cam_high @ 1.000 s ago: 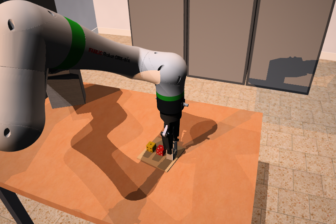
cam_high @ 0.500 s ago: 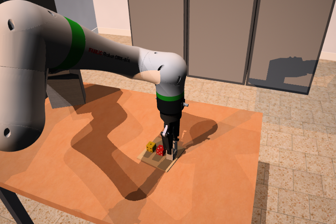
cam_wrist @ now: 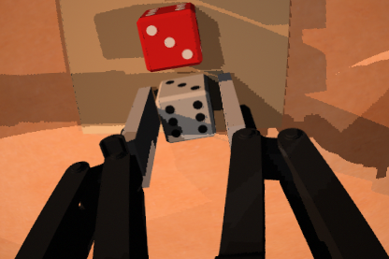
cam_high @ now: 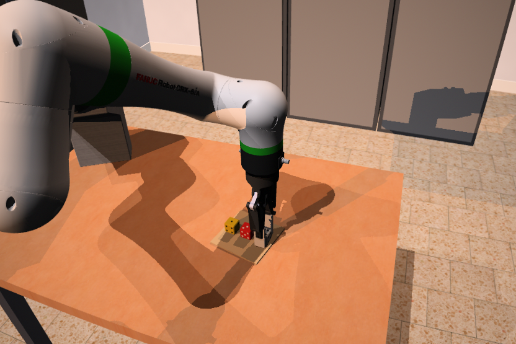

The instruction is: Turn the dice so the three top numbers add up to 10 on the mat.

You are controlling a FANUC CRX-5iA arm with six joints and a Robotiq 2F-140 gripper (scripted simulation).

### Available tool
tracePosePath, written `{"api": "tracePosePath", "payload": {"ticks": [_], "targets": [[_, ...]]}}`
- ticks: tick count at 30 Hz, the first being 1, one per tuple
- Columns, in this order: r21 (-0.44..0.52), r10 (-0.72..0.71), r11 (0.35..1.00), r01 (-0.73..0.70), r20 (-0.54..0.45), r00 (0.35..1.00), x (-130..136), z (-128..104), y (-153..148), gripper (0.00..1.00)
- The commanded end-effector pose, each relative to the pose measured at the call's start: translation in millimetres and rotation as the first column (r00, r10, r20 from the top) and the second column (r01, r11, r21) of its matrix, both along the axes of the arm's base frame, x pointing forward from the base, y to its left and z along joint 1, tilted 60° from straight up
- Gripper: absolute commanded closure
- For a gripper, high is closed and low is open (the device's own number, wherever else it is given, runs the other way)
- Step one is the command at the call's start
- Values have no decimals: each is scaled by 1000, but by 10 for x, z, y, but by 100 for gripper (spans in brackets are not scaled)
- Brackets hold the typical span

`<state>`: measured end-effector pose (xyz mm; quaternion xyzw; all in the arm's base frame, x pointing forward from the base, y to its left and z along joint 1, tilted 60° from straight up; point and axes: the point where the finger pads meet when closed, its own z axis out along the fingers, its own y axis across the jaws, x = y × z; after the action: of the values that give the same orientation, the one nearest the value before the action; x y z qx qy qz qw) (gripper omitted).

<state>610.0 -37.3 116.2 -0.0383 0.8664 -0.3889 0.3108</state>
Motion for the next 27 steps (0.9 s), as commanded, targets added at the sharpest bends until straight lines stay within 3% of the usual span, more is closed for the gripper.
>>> {"api": "tracePosePath", "payload": {"ticks": [1, 11, 27], "targets": [[0, 0, 1000, 0, 0, 1000, 0, 0, 3, 72], [0, 0, 1000, 0, 0, 1000, -63, 56, 75, 72], [0, 0, 1000, 0, 0, 1000, -467, 415, 537, 72]]}}
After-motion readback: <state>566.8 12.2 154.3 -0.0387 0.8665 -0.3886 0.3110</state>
